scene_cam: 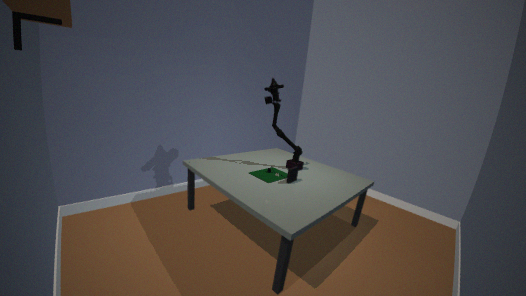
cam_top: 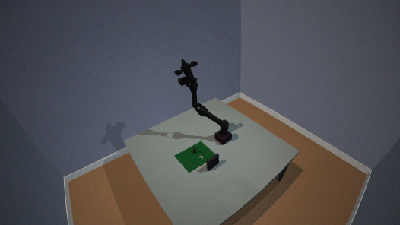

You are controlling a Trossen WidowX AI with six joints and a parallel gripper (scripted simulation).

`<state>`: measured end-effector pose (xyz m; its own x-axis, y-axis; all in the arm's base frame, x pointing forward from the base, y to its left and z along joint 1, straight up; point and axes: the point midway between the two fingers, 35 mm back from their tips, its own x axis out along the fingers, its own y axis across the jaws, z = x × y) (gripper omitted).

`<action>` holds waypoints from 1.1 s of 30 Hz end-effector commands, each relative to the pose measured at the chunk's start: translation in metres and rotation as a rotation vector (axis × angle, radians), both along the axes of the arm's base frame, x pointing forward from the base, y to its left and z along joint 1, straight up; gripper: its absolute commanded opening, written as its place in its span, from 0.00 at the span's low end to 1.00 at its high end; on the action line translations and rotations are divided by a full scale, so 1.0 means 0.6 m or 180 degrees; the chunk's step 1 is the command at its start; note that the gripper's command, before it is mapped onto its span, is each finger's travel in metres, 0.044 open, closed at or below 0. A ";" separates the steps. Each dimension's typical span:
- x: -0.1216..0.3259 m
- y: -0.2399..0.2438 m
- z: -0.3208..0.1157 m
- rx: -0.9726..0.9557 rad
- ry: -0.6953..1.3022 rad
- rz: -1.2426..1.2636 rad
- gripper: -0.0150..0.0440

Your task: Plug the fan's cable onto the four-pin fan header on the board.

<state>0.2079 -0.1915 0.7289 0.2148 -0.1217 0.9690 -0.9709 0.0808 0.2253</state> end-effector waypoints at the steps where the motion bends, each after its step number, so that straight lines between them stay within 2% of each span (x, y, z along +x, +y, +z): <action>1: 0.000 0.000 0.000 0.0000 0.0000 0.0000 0.30; 6: -0.017 0.008 0.005 -0.0051 -0.0051 -0.0060 0.52; 11: -0.136 0.075 0.035 -0.0485 -0.0415 -0.0497 0.74; 17: -0.220 0.140 0.043 -0.0810 -0.0687 -0.0687 1.00; 24: -0.323 0.305 0.037 -0.1688 -0.1069 -0.1333 1.00; 33: -0.338 0.496 -0.020 -0.2814 -0.1207 -0.2117 1.00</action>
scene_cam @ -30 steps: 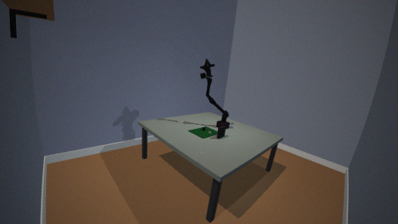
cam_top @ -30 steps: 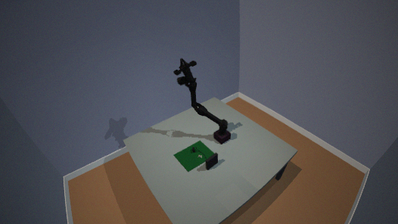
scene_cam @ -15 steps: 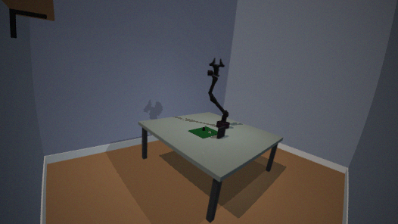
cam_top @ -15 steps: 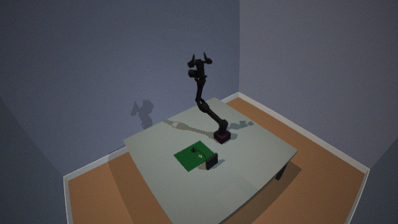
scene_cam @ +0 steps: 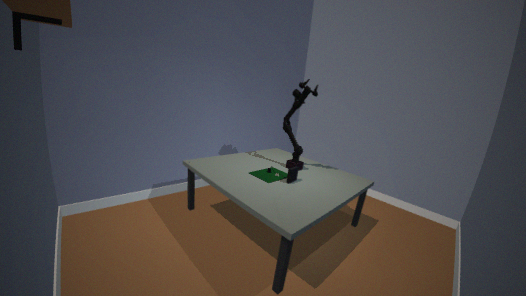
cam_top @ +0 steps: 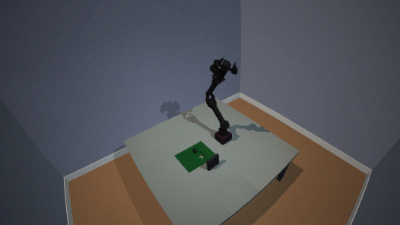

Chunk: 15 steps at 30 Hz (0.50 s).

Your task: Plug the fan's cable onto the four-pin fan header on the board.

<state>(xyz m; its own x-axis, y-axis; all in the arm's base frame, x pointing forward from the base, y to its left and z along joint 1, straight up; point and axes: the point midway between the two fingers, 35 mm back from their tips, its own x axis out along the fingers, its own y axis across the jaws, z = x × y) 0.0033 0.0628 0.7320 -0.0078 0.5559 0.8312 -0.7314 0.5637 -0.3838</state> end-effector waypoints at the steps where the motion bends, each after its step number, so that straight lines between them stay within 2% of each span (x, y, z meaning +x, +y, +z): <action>1: 0.006 0.096 -0.035 -0.0498 -0.0051 -0.0402 1.00; 7: 0.052 0.216 -0.099 -0.1191 -0.0040 -0.0945 1.00; 15: 0.161 0.326 -0.208 -0.2102 0.0108 -0.1629 1.00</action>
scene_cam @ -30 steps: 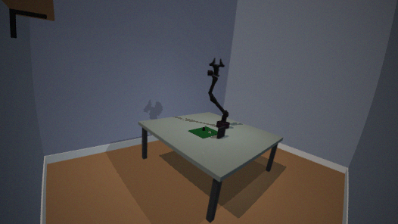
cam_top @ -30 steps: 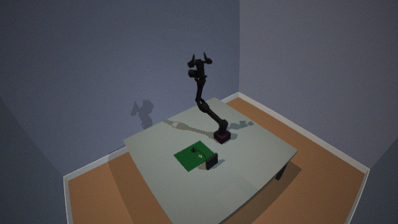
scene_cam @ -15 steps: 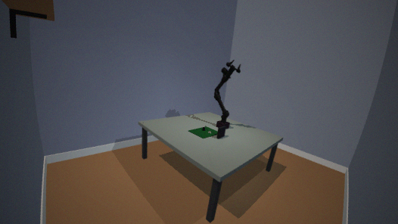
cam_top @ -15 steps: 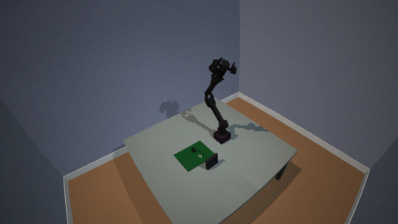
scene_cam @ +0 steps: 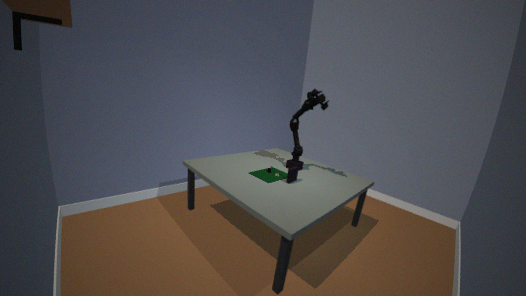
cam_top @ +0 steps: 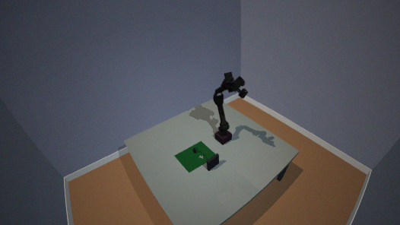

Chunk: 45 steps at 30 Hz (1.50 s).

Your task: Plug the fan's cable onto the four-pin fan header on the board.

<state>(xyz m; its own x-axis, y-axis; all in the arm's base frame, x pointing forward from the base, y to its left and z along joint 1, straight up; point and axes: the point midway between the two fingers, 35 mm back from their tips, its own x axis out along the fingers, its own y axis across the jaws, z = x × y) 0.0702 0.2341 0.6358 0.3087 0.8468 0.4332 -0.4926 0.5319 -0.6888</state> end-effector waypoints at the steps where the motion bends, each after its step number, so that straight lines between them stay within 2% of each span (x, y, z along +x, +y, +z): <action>1: 0.066 0.049 -0.062 -0.0462 0.0108 -0.0380 1.00; 8: 0.190 0.088 -0.181 -0.1248 0.0386 -0.0985 1.00; 14: 0.307 0.081 -0.312 -0.2033 0.0788 -0.1499 1.00; 20: 0.406 0.028 -0.447 -0.2786 0.1315 -0.1945 1.00; 27: 0.482 -0.082 -0.600 -0.3599 0.2100 -0.2346 1.00; 35: 0.498 -0.249 -0.761 -0.4392 0.3297 -0.2640 1.00; 42: 0.437 -0.395 -0.880 -0.5044 0.4555 -0.2440 1.00; 45: 0.417 -0.422 -0.899 -0.5148 0.4837 -0.2337 1.00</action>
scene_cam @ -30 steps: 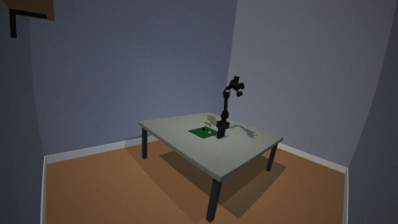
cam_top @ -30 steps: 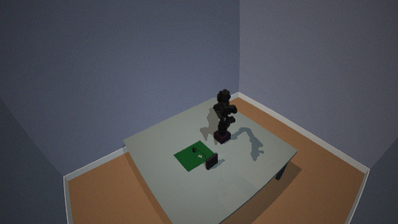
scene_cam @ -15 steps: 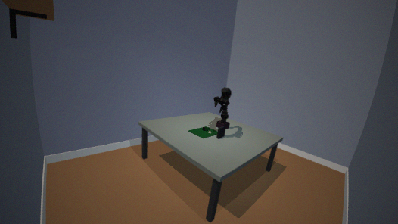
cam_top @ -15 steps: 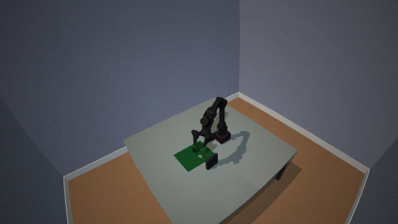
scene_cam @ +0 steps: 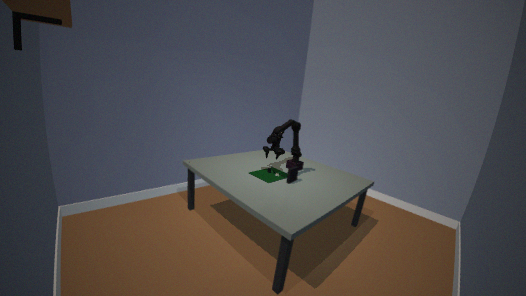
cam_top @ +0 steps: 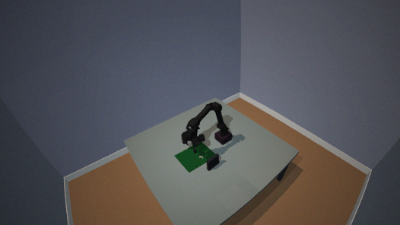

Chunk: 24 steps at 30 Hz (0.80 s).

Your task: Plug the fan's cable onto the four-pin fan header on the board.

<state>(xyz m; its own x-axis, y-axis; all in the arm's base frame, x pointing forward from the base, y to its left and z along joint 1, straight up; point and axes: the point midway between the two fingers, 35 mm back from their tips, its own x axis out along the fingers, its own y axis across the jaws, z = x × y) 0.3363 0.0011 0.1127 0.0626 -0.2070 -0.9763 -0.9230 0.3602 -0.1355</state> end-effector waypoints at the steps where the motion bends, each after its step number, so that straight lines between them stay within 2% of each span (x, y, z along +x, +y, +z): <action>1: -0.027 -0.034 -0.027 -0.0043 0.0358 -0.0118 1.00; 6: -0.026 -0.033 -0.032 -0.0043 0.0358 -0.0118 1.00; 13: -0.023 -0.033 -0.130 -0.0043 0.0359 -0.0118 1.00; 24: -0.021 -0.033 -0.145 -0.0043 0.0359 -0.0118 1.00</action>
